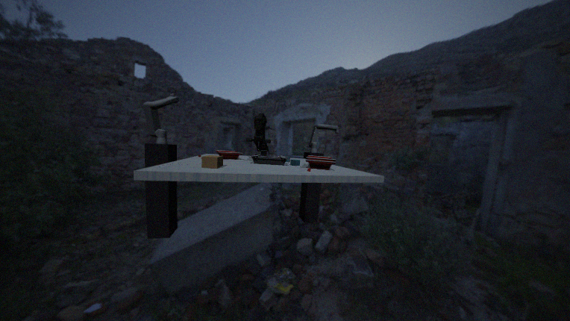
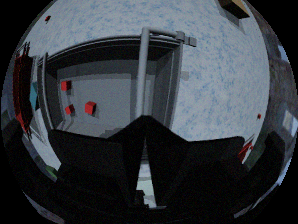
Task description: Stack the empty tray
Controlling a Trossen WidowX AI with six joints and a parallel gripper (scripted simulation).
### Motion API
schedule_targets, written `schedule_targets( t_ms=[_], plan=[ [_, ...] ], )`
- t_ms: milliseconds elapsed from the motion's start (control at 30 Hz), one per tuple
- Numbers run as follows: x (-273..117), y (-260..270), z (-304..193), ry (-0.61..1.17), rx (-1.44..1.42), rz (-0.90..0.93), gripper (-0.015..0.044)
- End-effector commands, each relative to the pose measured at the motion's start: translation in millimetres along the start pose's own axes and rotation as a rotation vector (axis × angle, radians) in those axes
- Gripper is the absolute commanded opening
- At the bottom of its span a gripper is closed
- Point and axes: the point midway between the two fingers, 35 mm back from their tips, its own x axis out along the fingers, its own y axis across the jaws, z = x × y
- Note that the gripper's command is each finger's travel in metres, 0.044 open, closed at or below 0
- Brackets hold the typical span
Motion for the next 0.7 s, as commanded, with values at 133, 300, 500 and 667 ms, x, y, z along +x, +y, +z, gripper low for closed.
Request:
schedule_targets(
  t_ms=[133, 300, 500, 667],
  plan=[
    [0.0, 0.0, 0.0, 0.0, 0.0, 0.0, 0.0],
    [0.0, 0.0, 0.0, 0.0, 0.0, 0.0, 0.0],
    [0.0, 0.0, 0.0, 0.0, 0.0, 0.0, 0.0105],
    [-10.3, 0.1, 1.4, 0.0, -0.001, 0.0, 0.0236]
  ],
)
